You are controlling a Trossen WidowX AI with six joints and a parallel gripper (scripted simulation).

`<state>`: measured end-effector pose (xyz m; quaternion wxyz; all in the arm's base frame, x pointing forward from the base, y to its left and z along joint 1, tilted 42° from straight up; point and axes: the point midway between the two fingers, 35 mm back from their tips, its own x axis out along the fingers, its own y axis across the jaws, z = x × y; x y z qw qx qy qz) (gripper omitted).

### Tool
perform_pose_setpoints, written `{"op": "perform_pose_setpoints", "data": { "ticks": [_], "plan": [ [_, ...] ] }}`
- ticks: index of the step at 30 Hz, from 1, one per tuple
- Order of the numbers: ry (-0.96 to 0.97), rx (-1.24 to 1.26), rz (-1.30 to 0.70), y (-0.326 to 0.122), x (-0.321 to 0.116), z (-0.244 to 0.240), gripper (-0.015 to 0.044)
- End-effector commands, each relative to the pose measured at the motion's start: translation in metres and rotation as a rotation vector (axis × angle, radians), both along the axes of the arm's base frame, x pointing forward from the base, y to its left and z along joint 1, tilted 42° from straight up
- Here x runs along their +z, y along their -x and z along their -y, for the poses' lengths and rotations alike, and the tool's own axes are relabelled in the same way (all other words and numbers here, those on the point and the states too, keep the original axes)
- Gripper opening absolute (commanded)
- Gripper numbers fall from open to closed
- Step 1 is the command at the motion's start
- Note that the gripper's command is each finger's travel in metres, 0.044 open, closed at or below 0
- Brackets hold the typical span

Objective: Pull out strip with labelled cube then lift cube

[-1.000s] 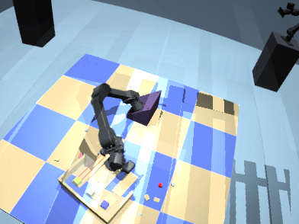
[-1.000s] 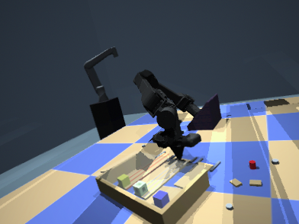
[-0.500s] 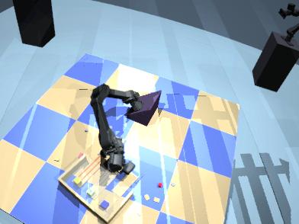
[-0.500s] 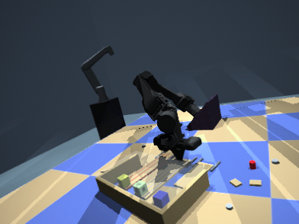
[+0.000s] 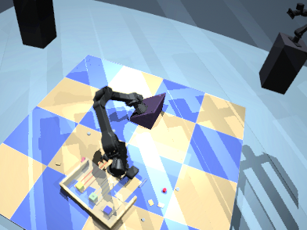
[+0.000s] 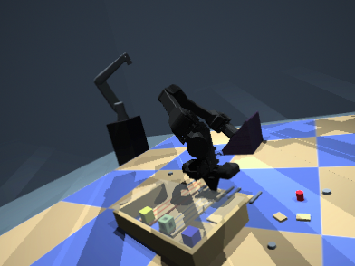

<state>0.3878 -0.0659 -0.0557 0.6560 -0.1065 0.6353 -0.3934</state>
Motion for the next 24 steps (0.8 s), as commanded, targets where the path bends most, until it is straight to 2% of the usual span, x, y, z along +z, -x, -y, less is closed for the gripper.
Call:
{"op": "perform_pose_setpoints", "data": {
  "ticks": [1,24],
  "plan": [
    [0.003,0.004,-0.005,0.0007,-0.0008,0.0009,0.0000],
    [0.003,0.004,-0.005,0.0007,-0.0023,0.0022,0.0000]
  ]
}}
